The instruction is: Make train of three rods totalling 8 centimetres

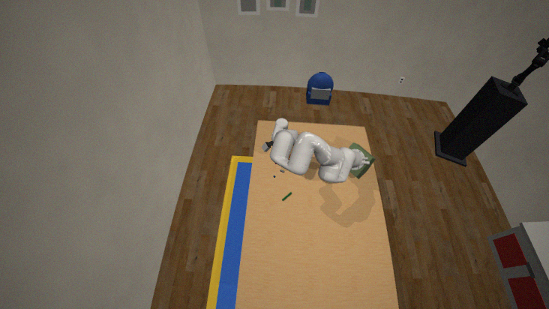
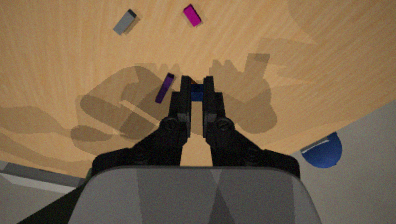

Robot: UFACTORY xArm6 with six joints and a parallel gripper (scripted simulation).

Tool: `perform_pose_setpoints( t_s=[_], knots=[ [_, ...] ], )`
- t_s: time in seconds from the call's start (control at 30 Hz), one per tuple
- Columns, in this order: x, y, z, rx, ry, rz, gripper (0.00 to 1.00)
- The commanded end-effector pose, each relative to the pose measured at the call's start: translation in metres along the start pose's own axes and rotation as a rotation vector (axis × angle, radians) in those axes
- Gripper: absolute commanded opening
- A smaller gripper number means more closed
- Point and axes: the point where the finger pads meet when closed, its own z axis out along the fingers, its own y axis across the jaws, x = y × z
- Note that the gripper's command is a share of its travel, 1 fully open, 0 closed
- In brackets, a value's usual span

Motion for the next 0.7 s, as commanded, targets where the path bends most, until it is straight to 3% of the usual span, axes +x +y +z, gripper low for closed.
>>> perform_pose_setpoints(
  t_s=[0.0, 0.3, 0.67],
  knots=[
    [0.000, 0.000, -0.003, -0.001, 0.001, 0.000, 0.04],
    [0.004, -0.007, -0.002, -0.002, -0.001, 0.018, 0.04],
    [0.026, -0.115, 0.002, -0.008, -0.005, 0.287, 0.04]
  ],
)
